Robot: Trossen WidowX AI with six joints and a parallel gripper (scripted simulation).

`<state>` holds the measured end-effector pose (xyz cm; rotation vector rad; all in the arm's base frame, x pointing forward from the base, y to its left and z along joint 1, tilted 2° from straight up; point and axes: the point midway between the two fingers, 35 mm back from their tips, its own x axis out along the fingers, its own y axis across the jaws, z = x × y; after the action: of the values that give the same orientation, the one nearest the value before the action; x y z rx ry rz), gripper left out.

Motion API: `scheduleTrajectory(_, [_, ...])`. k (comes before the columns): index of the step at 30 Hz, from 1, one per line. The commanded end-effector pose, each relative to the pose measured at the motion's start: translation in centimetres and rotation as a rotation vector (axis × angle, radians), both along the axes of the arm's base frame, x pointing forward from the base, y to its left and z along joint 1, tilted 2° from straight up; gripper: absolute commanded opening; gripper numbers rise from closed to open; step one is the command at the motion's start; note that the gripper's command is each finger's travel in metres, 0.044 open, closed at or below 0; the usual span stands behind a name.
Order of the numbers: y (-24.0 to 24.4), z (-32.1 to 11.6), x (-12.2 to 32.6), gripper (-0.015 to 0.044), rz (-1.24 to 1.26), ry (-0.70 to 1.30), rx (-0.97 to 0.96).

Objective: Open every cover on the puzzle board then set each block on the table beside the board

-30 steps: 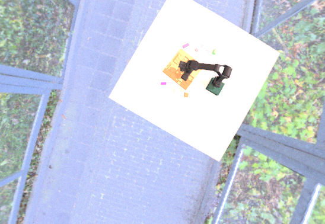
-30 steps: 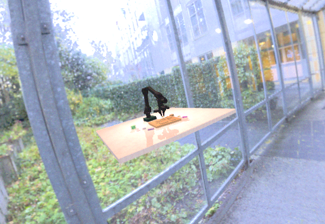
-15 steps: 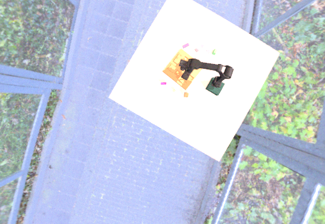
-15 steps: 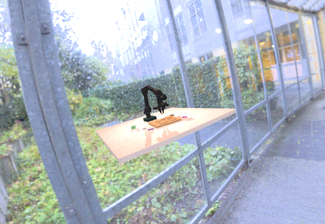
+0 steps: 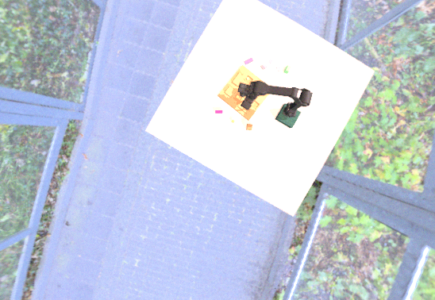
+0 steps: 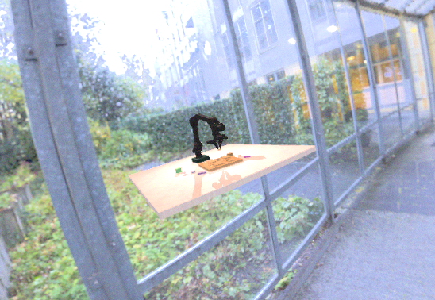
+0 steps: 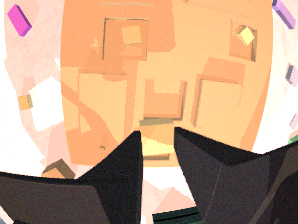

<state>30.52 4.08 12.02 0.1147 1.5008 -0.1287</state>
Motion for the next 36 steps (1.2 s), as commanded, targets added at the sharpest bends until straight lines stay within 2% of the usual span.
scheduleTrajectory(1, [1.5, -0.2, 0.4, 0.008, -0.001, 0.009, 0.002])
scheduleTrajectory(36, [14.3, -0.2, -0.2, 0.008, -0.001, 0.011, 0.014])
